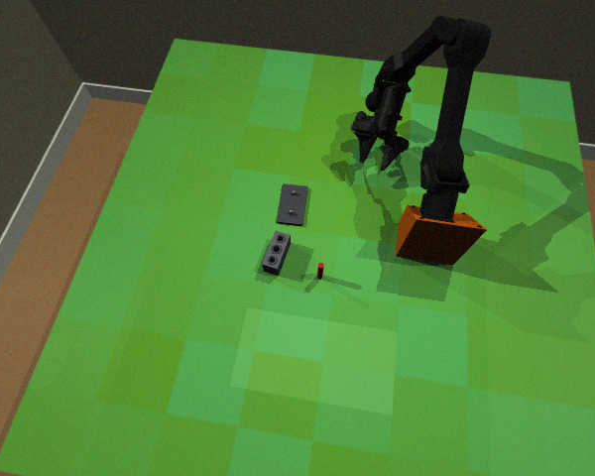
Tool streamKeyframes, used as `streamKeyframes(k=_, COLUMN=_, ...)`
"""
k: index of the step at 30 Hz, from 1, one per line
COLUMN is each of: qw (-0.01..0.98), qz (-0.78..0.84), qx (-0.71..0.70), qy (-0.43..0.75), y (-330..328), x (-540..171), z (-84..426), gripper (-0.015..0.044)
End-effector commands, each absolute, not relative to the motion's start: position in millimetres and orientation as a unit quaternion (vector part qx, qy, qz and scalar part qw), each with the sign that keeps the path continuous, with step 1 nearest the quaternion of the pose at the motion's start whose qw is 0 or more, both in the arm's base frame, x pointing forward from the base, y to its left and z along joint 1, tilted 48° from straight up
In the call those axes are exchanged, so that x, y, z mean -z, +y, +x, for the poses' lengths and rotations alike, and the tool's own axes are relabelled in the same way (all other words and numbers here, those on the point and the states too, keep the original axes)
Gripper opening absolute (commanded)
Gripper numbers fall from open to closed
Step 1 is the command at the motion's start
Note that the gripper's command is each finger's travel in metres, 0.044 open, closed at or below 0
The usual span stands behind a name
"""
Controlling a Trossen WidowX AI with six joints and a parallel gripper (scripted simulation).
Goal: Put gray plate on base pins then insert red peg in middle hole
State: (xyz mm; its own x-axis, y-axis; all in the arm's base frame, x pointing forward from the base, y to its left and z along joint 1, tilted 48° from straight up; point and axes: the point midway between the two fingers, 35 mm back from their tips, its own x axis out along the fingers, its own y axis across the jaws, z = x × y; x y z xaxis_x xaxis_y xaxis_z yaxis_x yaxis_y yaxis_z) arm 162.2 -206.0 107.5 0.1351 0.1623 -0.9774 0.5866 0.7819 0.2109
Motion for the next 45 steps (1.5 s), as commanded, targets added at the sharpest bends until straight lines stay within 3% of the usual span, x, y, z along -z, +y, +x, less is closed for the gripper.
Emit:
streamKeyframes(k=1, qw=0.680, qz=0.222, qx=0.108, qy=0.690, y=-196.6, x=-92.1, z=187.4, gripper=0.0440)
streamKeyframes(k=18, qw=0.549, qz=-0.220, qx=-0.108, qy=0.799, y=-74.1, x=-14.2, z=303.1, gripper=0.0440)
streamKeyframes(k=25, qw=0.460, qz=-0.420, qx=-0.164, qy=0.765, y=-4.2, x=14.4, z=332.1, gripper=0.0440)
streamKeyframes(k=34, qw=0.306, qz=-0.672, qx=-0.214, qy=0.639, y=109.4, x=48.5, z=345.0, gripper=0.0440)
streamKeyframes(k=40, qw=0.303, qz=-0.676, qx=-0.214, qy=0.636, y=109.9, x=51.0, z=345.9, gripper=0.0440)
streamKeyframes(k=45, qw=0.302, qz=-0.677, qx=-0.213, qy=0.636, y=64.1, x=89.1, z=355.1, gripper=0.0440)
